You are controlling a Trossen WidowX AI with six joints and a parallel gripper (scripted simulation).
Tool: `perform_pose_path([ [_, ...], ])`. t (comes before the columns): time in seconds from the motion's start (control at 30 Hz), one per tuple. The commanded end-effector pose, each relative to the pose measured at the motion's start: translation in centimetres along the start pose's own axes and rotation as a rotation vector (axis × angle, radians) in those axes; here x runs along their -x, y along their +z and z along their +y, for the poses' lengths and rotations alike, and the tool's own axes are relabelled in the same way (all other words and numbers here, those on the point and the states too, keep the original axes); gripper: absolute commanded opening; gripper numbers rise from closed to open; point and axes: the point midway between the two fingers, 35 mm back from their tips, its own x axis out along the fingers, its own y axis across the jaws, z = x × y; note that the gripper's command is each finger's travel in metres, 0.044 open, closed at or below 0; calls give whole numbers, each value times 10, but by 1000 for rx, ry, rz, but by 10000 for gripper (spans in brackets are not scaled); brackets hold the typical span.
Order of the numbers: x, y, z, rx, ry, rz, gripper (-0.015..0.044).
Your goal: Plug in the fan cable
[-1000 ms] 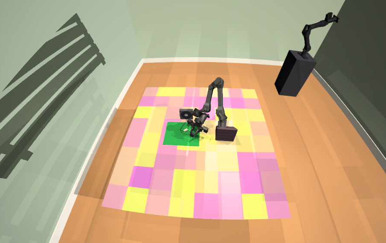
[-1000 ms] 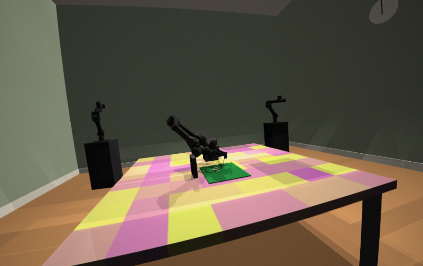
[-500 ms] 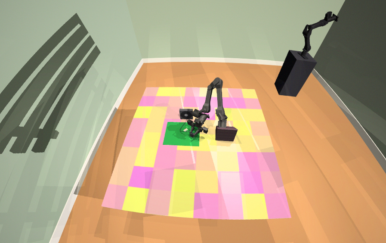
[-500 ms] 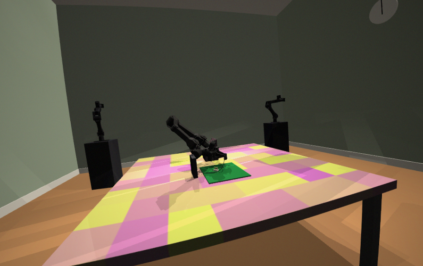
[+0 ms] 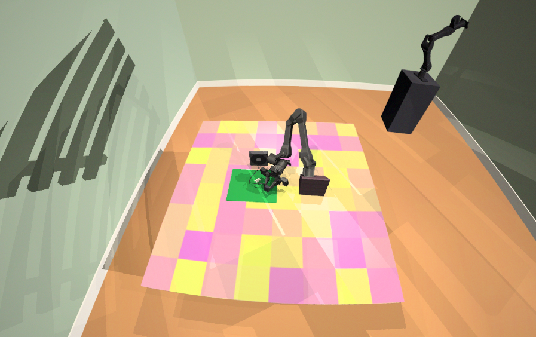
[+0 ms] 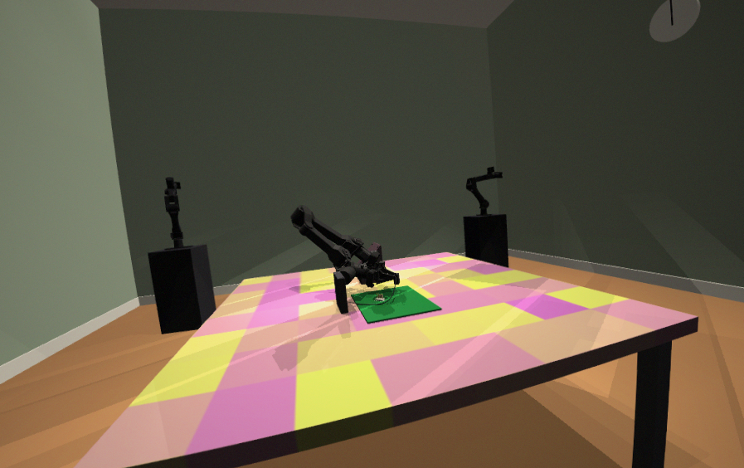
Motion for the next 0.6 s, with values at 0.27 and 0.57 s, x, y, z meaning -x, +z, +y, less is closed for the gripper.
perform_pose_path([
  [0.27,-3,-11,0,4,1,-3,0],
  [0.57,-4,-19,0,4,2,-3,0],
])
